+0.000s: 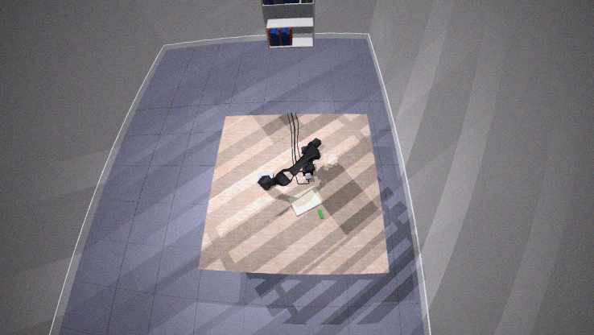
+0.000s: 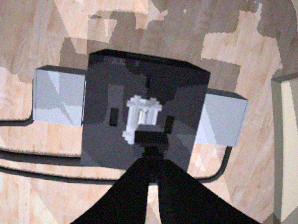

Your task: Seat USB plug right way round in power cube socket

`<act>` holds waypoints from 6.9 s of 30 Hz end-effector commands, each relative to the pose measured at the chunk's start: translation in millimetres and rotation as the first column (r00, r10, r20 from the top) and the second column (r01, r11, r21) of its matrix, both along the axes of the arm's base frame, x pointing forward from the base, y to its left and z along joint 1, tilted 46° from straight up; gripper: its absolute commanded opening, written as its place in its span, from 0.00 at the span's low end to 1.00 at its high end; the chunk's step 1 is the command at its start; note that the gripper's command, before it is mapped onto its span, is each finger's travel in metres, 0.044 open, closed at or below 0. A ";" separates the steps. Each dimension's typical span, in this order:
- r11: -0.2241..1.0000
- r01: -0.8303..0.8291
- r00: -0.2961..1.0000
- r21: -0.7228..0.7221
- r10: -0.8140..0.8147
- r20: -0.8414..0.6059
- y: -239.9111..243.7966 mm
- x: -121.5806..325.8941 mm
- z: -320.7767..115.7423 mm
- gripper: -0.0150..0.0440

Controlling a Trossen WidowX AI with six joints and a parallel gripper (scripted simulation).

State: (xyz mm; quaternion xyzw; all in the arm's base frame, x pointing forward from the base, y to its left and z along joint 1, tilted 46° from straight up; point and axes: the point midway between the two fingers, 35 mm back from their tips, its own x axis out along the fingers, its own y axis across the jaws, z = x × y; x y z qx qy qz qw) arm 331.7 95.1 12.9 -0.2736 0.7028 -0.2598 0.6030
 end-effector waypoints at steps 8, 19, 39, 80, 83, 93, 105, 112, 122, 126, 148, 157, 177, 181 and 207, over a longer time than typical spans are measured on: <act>0.980 0.197 0.962 -0.015 -0.191 0.194 -0.1 -0.2 -0.1 0.25; 0.920 0.392 0.847 0.011 -0.365 0.387 -0.2 -0.2 -0.1 0.25; 0.724 0.672 0.471 0.155 -0.579 0.665 -0.2 -0.2 -0.1 0.25; 0.497 0.790 0.034 0.360 -0.622 0.783 -0.6 -0.3 -1.1 0.25; 0.495 0.790 0.032 0.362 -0.622 0.783 -0.8 -0.4 -1.4 0.25; 0.490 0.791 0.022 0.367 -0.622 0.783 -1.3 -0.6 -2.6 0.25; 0.483 0.792 0.011 0.373 -0.622 0.783 -1.9 -0.9 -3.9 0.25; 0.480 0.792 0.004 0.377 -0.622 0.783 -2.3 -1.1 -4.7 0.25; 0.474 0.793 -0.005 0.382 -0.622 0.783 -2.8 -1.3 -5.9 0.25; 0.472 0.793 -0.009 0.384 -0.622 0.783 -3.0 -1.4 -6.3 0.25; 0.460 0.795 -0.030 0.396 -0.622 0.782 -4.1 -2.0 -8.8 0.25; 0.455 0.795 -0.038 0.401 -0.622 0.782 -4.6 -2.2 -9.9 0.25; 0.444 0.796 -0.057 0.412 -0.622 0.781 -5.6 -2.7 -12.1 0.25; 0.442 0.796 -0.061 0.414 -0.622 0.781 -5.8 -2.8 -12.6 0.25; 0.439 0.796 -0.066 0.417 -0.622 0.781 -7.8 -3.2 -15.0 0.25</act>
